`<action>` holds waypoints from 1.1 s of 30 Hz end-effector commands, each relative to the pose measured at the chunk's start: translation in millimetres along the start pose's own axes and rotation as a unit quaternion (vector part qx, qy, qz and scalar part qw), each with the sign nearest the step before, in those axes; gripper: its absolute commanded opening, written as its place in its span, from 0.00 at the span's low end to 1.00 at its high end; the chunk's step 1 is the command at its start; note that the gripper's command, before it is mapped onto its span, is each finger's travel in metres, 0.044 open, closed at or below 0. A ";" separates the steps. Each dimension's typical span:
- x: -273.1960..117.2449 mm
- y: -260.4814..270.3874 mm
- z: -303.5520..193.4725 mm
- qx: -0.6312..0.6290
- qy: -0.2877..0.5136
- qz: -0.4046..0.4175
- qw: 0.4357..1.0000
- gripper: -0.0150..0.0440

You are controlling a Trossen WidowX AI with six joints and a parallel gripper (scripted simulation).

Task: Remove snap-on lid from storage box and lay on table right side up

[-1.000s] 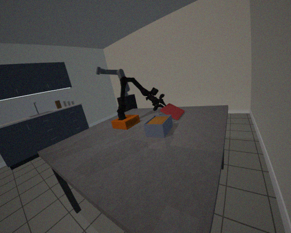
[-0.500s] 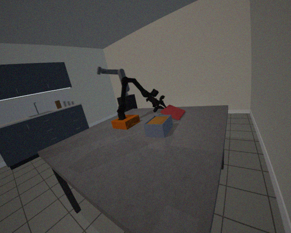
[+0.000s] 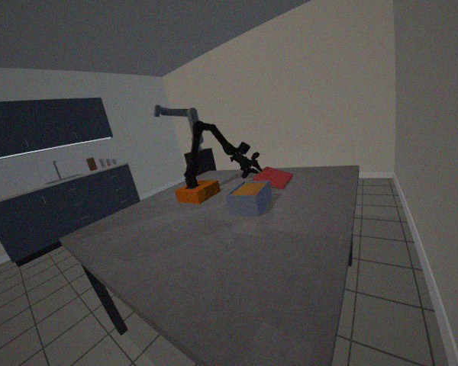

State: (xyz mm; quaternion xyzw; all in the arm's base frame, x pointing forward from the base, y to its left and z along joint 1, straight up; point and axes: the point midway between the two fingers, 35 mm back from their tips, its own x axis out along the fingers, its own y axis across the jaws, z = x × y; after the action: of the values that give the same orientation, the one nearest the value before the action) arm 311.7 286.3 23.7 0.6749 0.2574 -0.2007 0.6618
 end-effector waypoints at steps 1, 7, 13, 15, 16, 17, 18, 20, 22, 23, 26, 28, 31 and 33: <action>4.5 -10.8 3.7 -0.007 -0.004 -0.010 1.000 0.25; 0.5 0.6 -0.6 -0.007 -0.004 -0.010 1.000 0.48; 0.5 0.6 -0.6 -0.007 -0.004 -0.010 1.000 0.72; -0.2 -0.8 0.3 -0.007 -0.004 -0.010 1.000 0.76; -1.6 -2.6 0.9 -0.007 -0.004 -0.010 1.000 0.81; -3.1 -4.1 1.1 -0.007 -0.004 -0.010 1.000 0.85; -4.6 -5.4 1.2 -0.007 -0.004 -0.010 1.000 0.90; -7.7 -8.0 1.2 -0.007 -0.004 -0.011 1.000 0.99; -10.8 -10.7 1.2 -0.007 -0.004 -0.011 1.000 1.00; -12.3 -12.0 1.2 -0.007 -0.004 -0.011 1.000 1.00; -17.0 -15.9 1.2 -0.007 -0.004 -0.011 1.000 1.00; -20.1 -18.5 1.2 -0.007 -0.004 -0.011 1.000 1.00; -24.7 -22.5 1.2 -0.007 -0.004 -0.012 1.000 1.00; -27.8 -25.1 1.2 -0.007 -0.004 -0.012 1.000 1.00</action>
State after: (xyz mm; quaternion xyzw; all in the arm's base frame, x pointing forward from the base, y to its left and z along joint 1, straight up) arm 280.8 286.0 22.3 0.6680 0.2662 -0.2066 0.6635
